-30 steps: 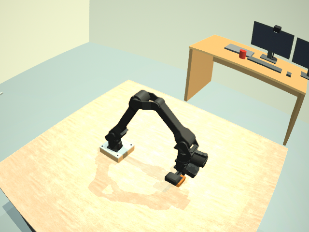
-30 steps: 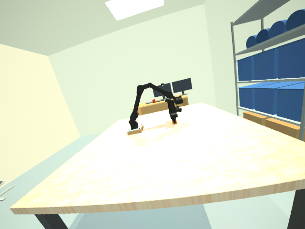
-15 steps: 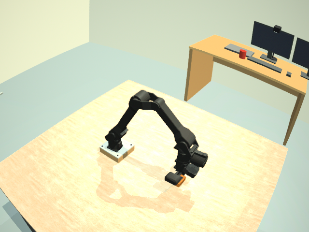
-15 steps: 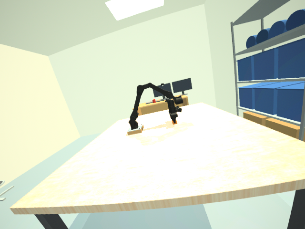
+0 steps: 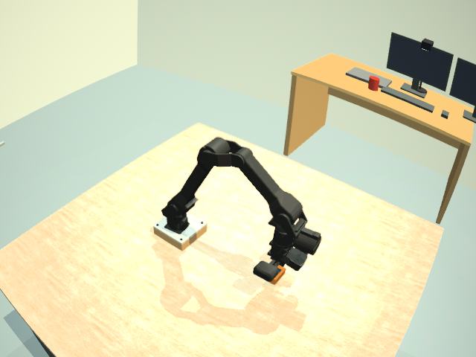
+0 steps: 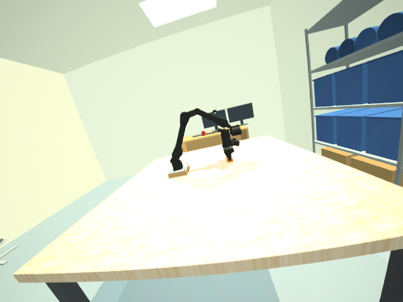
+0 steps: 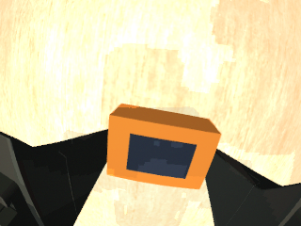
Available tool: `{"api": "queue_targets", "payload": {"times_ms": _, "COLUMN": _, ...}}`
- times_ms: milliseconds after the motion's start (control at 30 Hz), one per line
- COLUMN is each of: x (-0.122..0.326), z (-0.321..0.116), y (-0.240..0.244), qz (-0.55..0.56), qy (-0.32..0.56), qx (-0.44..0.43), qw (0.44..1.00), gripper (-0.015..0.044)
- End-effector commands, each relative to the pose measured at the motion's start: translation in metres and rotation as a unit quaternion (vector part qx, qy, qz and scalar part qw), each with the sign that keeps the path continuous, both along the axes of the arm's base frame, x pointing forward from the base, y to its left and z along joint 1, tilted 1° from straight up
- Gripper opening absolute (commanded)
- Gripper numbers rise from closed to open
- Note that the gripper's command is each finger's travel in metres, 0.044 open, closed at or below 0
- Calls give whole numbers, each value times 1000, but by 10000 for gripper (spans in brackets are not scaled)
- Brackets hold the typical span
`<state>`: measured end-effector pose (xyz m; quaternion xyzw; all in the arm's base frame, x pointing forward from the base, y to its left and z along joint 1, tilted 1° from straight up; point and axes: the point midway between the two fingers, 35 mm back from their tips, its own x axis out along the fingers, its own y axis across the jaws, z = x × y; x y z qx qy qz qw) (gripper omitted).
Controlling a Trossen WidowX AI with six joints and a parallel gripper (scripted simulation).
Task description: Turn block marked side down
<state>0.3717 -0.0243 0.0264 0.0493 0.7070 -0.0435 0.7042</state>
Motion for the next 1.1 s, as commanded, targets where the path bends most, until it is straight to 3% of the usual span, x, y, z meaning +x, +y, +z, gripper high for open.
{"api": "queue_targets", "payload": {"times_ms": 0, "x": 4, "z": 15, "y": -1, "qz": -1, "qy": -12, "qx": -2, "qw": 1000, "gripper": 0}}
{"api": "queue_targets", "payload": {"times_ms": 200, "x": 4, "z": 13, "y": -1, "qz": -1, "qy": -23, "qx": -4, "qw": 1000, "gripper": 0}}
{"api": "queue_targets", "payload": {"times_ms": 1067, "x": 5, "z": 4, "y": 0, "qz": -1, "qy": -215, "qx": -30, "qw": 976, "gripper": 0}}
